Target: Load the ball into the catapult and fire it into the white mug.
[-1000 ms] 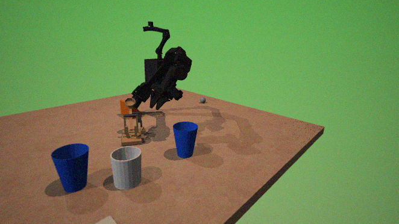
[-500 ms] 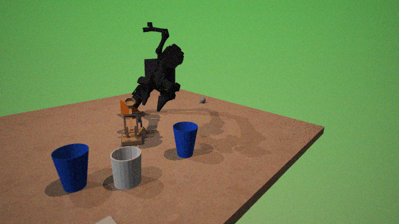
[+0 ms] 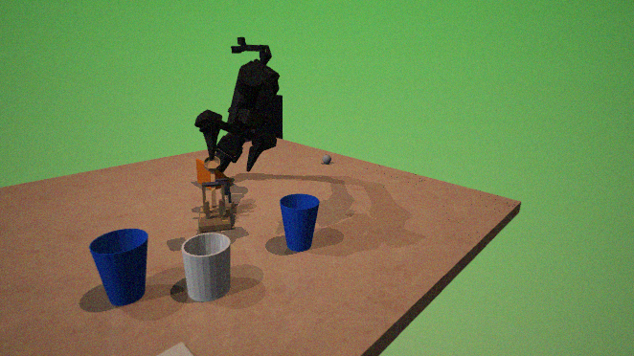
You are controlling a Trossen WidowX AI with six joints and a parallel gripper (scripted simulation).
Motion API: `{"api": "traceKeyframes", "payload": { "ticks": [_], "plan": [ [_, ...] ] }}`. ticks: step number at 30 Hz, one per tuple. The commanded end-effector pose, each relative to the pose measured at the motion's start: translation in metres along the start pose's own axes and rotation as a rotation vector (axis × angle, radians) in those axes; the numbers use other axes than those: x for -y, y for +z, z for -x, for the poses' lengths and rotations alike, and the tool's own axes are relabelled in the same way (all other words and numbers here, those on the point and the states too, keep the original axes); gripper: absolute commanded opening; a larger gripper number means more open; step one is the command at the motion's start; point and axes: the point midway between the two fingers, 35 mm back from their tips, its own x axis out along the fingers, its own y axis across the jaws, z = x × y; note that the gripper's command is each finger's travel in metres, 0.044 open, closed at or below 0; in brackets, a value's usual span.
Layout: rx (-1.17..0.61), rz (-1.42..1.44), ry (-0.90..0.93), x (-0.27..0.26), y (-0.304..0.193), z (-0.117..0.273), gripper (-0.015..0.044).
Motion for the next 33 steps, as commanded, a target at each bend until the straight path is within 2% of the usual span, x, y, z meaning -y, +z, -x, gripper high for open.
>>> {"api": "traceKeyframes", "payload": {
  "ticks": [1, 17, 33],
  "plan": [
    [0.054, -0.118, 0.008, 0.024, 0.010, -0.004, 0.0440],
    [0.270, -0.549, 0.108, 0.106, 0.046, -0.004, 0.0440],
    [0.280, -0.564, 0.114, 0.114, 0.044, -0.005, 0.0440]
  ]
}}
